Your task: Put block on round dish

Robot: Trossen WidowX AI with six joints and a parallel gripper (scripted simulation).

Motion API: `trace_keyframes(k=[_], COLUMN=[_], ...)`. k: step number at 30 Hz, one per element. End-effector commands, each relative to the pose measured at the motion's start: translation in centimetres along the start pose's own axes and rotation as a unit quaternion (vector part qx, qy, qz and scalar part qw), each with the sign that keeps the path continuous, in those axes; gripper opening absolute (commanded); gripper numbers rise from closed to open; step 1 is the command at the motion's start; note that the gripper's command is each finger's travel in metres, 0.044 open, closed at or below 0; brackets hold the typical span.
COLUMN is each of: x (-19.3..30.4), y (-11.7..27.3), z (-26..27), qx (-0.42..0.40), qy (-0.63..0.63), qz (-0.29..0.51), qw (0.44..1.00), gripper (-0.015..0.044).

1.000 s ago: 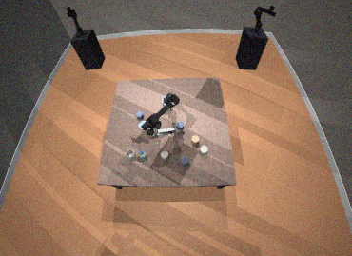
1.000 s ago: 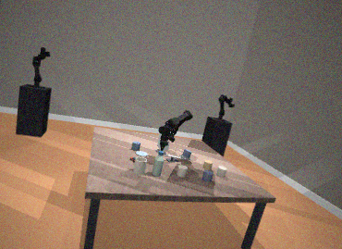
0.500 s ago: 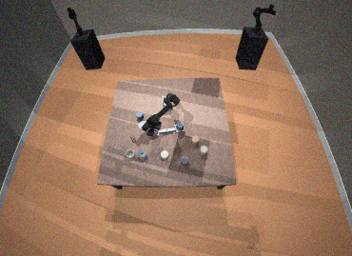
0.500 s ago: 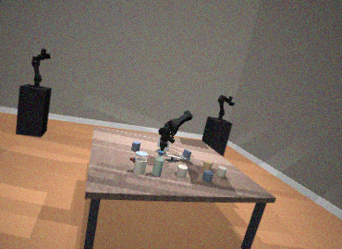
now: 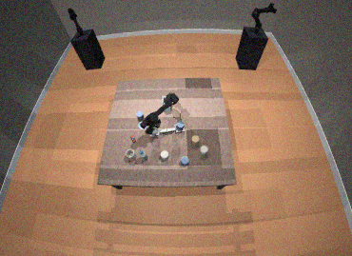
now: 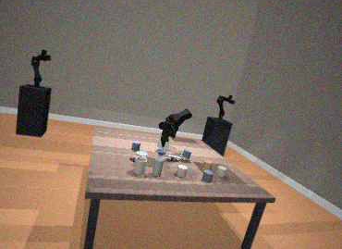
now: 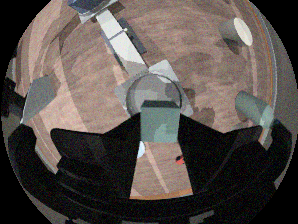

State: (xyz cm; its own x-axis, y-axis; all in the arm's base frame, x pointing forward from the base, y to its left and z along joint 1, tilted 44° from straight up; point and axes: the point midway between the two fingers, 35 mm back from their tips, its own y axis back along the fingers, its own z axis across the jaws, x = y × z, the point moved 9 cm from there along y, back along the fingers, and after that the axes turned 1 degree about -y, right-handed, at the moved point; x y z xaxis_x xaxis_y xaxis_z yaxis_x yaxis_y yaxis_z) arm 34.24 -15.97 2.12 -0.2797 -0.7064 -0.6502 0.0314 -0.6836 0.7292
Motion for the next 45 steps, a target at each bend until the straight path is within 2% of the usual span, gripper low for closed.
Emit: trace_keyframes(k=[1,6,10,32,39,45], x=[0.0,0.0,0.5,15.3,16.1,16.1], y=[2.4,4.9,4.7,-4.3,-5.3,-8.2], z=[0.1,0.4,0.5,6.2,6.8,6.8], qx=[0.003,0.002,0.002,0.003,0.003,0.003], qy=[0.002,0.002,0.002,0.001,0.001,0.002], qz=[0.002,0.002,0.002,0.006,0.005,0.005], qw=[1.0,1.0,1.0,1.0,1.0,1.0], gripper=[0.0,0.0,0.0,0.0,0.0,0.0])
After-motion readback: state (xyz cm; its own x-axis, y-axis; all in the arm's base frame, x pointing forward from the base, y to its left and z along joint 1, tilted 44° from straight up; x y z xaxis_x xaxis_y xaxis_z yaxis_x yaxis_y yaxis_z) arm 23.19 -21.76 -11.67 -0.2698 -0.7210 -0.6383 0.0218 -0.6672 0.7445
